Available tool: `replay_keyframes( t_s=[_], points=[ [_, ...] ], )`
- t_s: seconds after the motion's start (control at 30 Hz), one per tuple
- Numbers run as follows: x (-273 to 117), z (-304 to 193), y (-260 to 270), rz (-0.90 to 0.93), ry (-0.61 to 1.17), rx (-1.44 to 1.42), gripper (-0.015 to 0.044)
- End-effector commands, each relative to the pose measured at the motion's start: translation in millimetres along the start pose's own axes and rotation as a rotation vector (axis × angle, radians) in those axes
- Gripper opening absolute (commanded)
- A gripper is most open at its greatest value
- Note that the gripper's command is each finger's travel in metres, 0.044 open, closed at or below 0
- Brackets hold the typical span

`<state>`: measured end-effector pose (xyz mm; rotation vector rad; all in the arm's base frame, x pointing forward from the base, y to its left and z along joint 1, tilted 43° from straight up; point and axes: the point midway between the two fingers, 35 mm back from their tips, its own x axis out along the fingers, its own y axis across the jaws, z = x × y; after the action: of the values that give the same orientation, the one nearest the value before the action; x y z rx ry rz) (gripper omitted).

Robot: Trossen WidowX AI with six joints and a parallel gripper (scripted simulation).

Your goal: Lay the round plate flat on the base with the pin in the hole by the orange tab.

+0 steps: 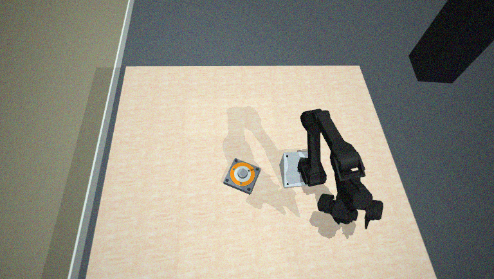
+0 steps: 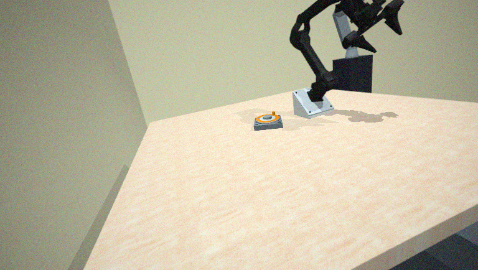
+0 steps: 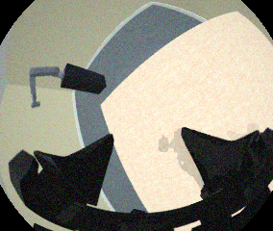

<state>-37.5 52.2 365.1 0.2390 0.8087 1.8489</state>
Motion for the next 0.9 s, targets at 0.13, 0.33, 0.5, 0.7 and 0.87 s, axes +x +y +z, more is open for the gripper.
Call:
replay_keyframes(
  t_s=[0.13,0.33,0.5,0.7,0.87],
  points=[
    [28,8,-15,-0.165,-0.023,-0.001,0.0269],
    [62,18,-43,-0.351,0.014,-0.018,0.0111],
    [90,30,-95,-0.557,0.090,0.008,0.0000],
    [97,38,-152,-0.725,0.152,0.083,0.0000],
    [91,39,-199,-0.821,0.209,0.164,0.0000]
  ],
)
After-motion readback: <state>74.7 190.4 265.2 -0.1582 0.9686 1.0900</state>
